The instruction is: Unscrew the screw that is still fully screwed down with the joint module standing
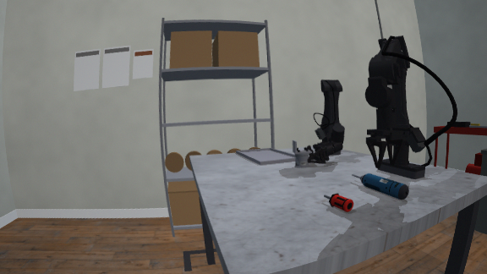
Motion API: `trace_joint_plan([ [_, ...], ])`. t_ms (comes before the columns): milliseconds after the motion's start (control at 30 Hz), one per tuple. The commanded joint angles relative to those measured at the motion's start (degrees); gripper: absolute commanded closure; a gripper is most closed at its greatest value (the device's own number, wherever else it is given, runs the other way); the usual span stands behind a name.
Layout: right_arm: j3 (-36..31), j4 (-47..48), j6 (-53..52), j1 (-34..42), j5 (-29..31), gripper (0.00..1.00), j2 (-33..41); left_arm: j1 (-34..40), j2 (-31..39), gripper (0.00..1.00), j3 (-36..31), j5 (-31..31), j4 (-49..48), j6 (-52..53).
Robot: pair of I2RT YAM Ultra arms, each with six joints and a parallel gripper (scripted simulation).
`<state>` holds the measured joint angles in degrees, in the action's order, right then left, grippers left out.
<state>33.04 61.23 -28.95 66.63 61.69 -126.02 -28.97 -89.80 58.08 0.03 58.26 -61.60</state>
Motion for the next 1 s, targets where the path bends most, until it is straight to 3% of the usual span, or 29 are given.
trace_joint_plan([
  [0,1.4,1.4,1.1,-0.8,-0.9,0.14,-0.9,0.7,1.1,0.35,1.6,0.8,-0.4,-0.3],
  [967,1.7,3.4,3.1,-2.6,-2.5,0.14,-1.8,0.7,1.1,0.35,1.6,0.8,-0.4,-0.3],
])
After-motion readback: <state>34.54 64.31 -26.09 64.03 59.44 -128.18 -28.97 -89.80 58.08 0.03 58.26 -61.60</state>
